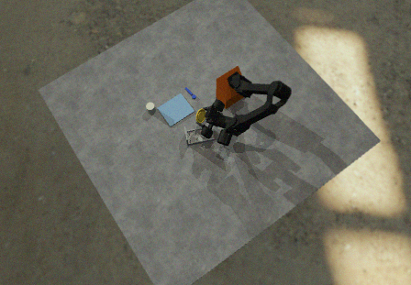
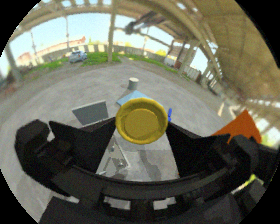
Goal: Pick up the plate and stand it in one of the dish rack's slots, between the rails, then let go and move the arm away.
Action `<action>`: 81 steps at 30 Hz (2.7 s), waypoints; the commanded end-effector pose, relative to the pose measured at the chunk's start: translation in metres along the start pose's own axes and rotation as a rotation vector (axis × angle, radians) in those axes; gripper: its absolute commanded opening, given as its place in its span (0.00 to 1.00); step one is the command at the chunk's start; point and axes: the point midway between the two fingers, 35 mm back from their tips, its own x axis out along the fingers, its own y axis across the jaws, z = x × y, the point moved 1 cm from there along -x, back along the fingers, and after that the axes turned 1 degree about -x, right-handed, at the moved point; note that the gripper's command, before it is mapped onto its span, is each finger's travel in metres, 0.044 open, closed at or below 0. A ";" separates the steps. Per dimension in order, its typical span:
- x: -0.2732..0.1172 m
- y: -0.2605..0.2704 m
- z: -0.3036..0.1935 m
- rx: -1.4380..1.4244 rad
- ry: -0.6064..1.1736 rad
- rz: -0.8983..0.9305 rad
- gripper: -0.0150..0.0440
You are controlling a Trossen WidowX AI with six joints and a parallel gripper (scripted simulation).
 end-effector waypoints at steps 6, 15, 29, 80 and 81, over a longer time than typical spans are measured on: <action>-0.005 0.010 -0.007 -0.049 -0.141 0.158 0.25; -0.015 0.017 -0.015 -0.068 -0.257 0.319 0.25; -0.041 0.019 -0.027 -0.038 -0.400 0.575 0.25; -0.018 0.033 -0.062 -0.033 -0.405 0.616 0.25; -0.018 0.033 -0.062 -0.033 -0.405 0.616 0.25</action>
